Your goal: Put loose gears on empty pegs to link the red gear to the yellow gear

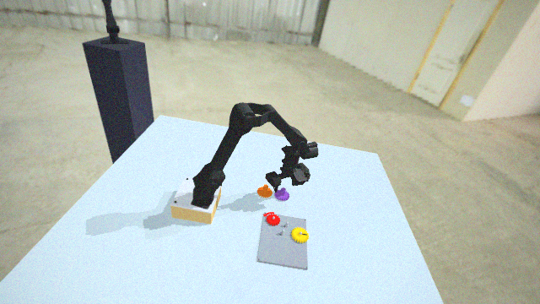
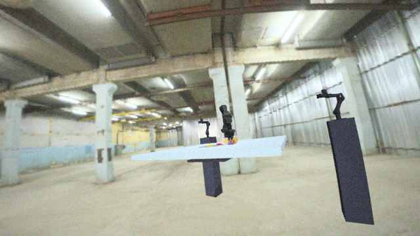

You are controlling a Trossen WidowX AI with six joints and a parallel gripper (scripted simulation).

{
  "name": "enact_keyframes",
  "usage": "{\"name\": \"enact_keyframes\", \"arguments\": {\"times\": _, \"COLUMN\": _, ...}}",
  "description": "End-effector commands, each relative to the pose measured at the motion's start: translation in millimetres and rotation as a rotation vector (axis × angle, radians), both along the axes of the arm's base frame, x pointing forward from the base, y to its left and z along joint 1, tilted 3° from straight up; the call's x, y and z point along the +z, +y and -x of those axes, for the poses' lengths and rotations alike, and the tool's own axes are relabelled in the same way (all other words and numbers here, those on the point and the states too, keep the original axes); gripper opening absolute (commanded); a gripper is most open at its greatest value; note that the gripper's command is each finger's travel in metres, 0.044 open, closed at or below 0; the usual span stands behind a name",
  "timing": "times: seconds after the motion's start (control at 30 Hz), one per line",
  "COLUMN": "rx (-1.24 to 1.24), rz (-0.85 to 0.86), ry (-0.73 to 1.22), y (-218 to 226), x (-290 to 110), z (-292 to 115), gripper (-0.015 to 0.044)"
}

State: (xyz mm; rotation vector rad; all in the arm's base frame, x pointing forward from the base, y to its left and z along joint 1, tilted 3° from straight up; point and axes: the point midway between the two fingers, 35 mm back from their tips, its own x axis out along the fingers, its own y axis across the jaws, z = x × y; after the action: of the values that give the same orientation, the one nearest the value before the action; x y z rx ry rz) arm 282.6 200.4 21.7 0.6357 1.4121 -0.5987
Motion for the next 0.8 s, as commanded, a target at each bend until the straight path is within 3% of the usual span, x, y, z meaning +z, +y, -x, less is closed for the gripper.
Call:
{"name": "enact_keyframes", "arguments": {"times": 0.0, "rx": -0.004, "rz": 0.008, "ry": 0.006, "y": -2.4, "x": -8.6, "z": 1.6, "gripper": 0.044}}
{"name": "enact_keyframes", "arguments": {"times": 0.33, "rx": -0.004, "rz": 0.009, "ry": 0.006, "y": -2.6, "x": -14.1, "z": 1.4, "gripper": 0.044}}
{"name": "enact_keyframes", "arguments": {"times": 0.77, "rx": -0.004, "rz": 0.009, "ry": 0.006, "y": -2.6, "x": -14.1, "z": 1.4, "gripper": 0.0099}}
